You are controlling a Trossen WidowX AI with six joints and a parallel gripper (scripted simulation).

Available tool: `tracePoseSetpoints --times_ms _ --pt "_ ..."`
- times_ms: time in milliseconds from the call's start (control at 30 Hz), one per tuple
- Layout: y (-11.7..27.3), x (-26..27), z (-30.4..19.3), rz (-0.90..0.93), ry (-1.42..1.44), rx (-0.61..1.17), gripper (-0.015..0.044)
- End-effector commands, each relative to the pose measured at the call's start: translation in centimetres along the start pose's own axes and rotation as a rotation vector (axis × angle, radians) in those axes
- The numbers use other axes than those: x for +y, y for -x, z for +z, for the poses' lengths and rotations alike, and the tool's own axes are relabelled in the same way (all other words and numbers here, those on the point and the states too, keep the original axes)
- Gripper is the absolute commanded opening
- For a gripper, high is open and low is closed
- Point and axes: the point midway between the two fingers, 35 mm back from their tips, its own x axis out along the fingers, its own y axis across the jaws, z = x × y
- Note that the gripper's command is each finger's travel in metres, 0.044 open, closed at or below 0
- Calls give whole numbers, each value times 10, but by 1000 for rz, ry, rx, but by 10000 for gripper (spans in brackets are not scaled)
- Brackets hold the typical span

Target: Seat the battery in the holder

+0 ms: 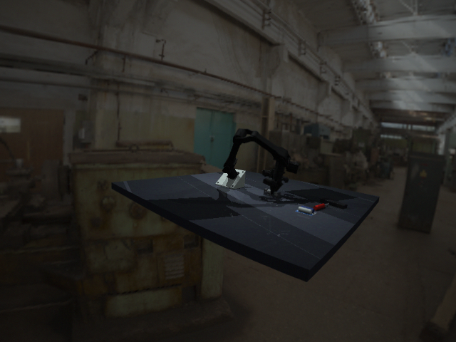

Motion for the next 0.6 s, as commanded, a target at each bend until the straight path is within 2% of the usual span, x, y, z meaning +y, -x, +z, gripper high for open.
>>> tracePoseSetpoints --times_ms 0,567 --pt "0 1 -3 0 -6 33 68" --pt "-2 3 1 -3 -7 94 68"
